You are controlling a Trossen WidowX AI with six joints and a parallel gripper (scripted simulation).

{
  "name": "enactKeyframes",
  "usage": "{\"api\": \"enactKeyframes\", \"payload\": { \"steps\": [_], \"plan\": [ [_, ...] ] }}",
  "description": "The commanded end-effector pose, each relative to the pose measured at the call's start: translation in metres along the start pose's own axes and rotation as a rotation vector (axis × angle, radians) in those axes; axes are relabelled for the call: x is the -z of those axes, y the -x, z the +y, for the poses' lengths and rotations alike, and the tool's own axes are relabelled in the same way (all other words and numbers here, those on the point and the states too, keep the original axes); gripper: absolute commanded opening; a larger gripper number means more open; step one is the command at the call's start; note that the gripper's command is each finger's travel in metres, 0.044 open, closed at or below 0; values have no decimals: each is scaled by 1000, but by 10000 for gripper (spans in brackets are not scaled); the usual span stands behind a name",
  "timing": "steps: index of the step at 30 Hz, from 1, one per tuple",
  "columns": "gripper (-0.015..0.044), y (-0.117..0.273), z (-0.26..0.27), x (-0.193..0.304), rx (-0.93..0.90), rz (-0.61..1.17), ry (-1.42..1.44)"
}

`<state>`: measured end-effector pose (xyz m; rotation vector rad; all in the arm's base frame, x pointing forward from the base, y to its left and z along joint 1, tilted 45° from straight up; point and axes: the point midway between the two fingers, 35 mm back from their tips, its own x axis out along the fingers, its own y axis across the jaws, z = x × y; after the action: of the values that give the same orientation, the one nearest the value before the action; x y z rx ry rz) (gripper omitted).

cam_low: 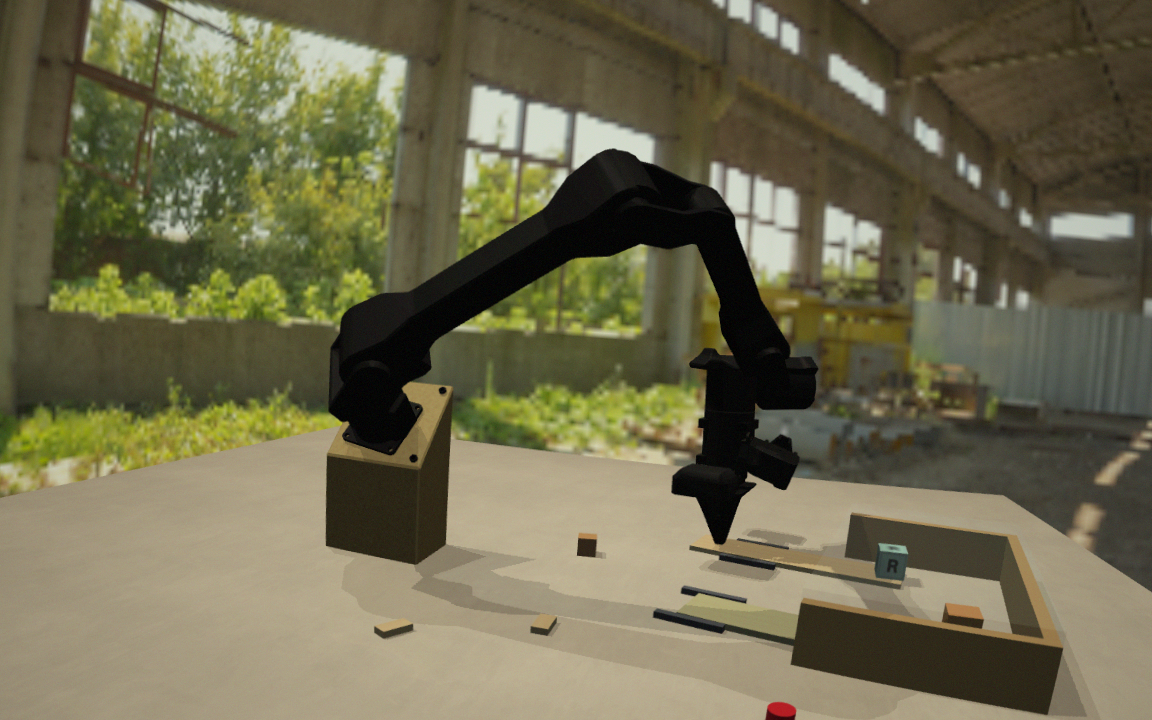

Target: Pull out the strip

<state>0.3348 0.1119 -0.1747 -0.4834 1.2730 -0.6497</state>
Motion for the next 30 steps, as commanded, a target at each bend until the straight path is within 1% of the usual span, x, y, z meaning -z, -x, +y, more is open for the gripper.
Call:
{"api": "enactKeyframes", "payload": {
  "steps": [1,30],
  "plan": [
    [0,-6,0,15,4,27,10],
    [0,-5,-1,60,3,28,11]
  ]
}}
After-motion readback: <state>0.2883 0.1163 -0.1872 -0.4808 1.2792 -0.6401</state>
